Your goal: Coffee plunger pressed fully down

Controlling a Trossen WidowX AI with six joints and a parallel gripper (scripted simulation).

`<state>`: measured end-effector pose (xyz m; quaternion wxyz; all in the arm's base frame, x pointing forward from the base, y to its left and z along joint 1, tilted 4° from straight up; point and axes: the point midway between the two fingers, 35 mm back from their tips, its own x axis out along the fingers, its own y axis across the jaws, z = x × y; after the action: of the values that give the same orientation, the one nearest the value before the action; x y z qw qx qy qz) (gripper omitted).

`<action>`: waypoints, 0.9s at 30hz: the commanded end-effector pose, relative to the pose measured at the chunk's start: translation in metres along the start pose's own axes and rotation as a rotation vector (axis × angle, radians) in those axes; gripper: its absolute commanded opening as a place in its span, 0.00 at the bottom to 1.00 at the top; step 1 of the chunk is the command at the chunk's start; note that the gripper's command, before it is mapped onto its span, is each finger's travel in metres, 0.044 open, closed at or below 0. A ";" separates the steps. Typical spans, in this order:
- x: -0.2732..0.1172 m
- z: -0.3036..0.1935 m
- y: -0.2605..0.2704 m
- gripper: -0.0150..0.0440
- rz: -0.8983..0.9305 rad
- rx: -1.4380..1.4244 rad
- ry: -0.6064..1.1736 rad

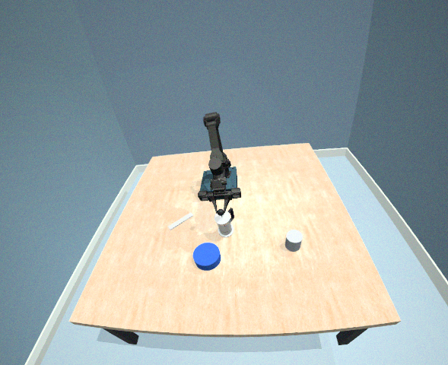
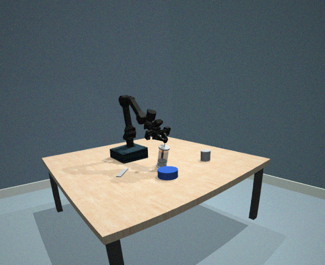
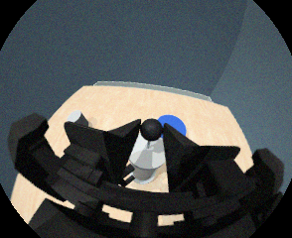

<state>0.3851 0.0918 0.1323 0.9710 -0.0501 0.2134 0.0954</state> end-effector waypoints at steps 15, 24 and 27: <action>0.008 -0.015 0.000 0.46 0.000 -0.014 0.060; 0.009 -0.014 0.000 0.46 0.000 -0.014 0.060; 0.009 -0.014 0.000 0.46 0.000 -0.014 0.060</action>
<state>0.3882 0.0921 0.1237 0.9674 -0.0531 0.2289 0.0949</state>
